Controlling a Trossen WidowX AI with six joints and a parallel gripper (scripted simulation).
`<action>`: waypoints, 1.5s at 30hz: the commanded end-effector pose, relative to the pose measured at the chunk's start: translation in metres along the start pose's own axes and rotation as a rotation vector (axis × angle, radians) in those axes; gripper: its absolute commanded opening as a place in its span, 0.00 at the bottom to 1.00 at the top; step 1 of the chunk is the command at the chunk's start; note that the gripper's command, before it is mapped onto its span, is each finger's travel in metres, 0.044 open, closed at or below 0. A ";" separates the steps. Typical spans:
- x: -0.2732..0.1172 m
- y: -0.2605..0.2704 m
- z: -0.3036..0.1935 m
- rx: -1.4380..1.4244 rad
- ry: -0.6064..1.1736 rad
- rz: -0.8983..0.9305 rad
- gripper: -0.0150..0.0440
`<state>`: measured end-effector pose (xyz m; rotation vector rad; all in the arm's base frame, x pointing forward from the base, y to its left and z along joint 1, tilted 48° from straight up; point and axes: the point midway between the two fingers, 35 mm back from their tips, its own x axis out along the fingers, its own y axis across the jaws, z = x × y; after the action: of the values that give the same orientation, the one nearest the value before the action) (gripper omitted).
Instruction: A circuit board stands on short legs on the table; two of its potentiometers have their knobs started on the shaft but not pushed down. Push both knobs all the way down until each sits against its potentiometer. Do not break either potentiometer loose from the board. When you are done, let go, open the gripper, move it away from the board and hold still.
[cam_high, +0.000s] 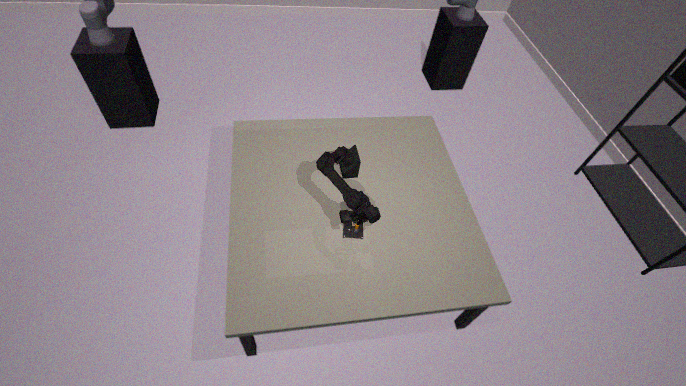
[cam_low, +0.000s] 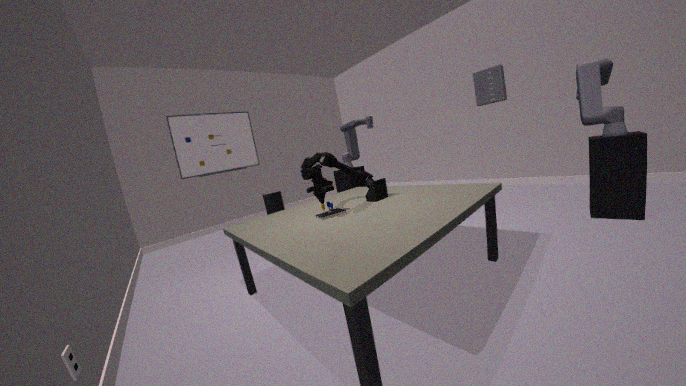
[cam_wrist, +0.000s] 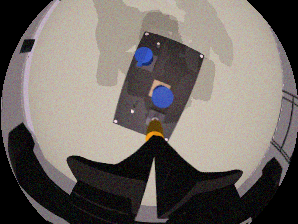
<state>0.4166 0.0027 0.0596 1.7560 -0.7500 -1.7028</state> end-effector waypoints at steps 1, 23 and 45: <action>0.000 0.001 -0.001 -0.002 0.003 0.005 0.25; 0.005 0.001 -0.001 -0.001 0.003 0.005 0.25; 0.012 0.001 -0.001 -0.001 0.004 0.005 0.25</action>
<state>0.4160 -0.0005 0.0545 1.7506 -0.7384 -1.6933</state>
